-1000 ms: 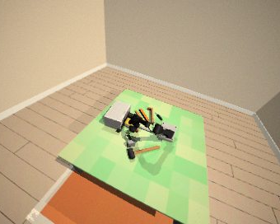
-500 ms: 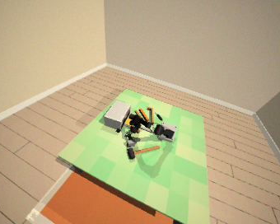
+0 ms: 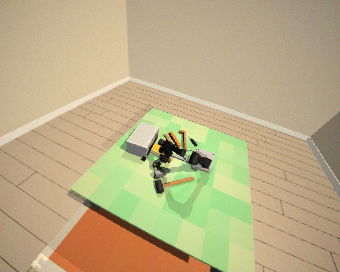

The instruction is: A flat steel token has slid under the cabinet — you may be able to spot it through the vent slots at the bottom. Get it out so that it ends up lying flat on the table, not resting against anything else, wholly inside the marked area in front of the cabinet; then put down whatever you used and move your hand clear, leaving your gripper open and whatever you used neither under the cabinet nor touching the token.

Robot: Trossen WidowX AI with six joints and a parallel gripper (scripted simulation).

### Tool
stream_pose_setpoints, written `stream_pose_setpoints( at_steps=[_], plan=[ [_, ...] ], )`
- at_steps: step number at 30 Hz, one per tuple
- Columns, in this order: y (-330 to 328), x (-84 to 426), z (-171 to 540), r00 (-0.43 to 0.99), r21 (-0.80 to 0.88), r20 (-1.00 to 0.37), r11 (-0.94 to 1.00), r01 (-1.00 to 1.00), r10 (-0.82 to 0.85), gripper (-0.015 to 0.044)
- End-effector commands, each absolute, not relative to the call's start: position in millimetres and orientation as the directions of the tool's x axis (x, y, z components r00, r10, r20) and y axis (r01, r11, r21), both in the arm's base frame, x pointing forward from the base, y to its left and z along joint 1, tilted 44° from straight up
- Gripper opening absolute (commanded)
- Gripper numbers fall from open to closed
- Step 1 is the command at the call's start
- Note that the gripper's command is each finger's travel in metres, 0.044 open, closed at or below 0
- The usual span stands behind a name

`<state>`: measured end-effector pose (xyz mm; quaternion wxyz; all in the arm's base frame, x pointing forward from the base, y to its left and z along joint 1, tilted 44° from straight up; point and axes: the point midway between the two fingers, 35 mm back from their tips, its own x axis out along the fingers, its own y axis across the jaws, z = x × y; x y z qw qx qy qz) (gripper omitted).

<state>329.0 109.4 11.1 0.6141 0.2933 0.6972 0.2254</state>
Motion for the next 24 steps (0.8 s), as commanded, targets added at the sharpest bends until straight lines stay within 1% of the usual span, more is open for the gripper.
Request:
stream_pose_setpoints(
  at_steps=[1, 24],
  plan=[
    [109.8, 323.5, 11.1, -0.076, 0.674, -0.723, 0.725, 0.14, 0.686, 0.0],
    [112.1, 299.1, 15.5, -0.077, 0.674, -0.723, 0.725, 0.141, 0.687, 0.0]
  ],
)
